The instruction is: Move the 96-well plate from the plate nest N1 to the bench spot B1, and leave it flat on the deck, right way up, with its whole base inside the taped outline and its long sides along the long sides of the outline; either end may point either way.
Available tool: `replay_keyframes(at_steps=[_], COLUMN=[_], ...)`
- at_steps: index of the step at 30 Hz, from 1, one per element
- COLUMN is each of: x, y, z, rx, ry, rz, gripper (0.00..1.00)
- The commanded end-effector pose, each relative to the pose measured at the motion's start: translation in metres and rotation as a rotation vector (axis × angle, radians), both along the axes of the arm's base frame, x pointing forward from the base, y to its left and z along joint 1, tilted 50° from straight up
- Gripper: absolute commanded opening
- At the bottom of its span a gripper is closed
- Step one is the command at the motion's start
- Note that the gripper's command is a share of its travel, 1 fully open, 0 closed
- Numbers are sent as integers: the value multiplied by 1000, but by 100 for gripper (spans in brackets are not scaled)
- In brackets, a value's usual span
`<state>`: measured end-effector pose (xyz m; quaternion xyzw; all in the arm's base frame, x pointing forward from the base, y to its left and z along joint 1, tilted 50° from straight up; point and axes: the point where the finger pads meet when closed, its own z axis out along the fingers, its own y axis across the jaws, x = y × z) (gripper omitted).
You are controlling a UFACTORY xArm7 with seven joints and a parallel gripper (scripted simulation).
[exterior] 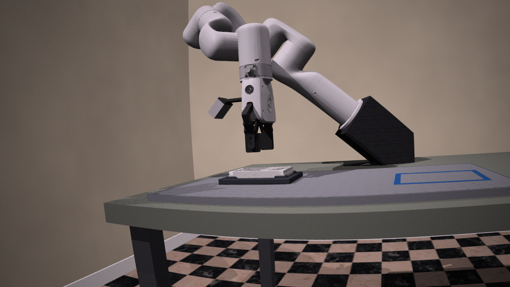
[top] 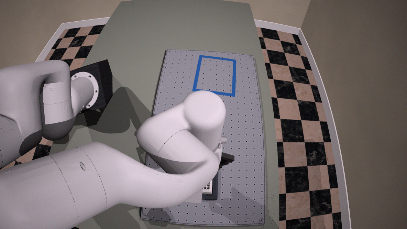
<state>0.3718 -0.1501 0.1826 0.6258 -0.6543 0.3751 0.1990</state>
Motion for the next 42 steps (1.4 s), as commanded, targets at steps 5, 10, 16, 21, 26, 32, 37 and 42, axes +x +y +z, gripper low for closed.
replay_keyframes(at_steps=[5, 10, 16, 21, 26, 32, 37, 42], x=[4, 5, 7, 7, 7, 7, 8, 9], y=[-7, -13, -19, -19, -19, -21, -22, -24], z=[-6, -12, -17, -17, -17, -18, -20, -21], rx=[0, 0, 0, 0, 0, 0, 0, 0], ry=[-3, -2, -2, -2, -2, -2, -2, -2], rz=[3, 3, 3, 3, 3, 3, 3, 3], gripper=[100, 100, 100, 100, 100, 100, 100, 100])
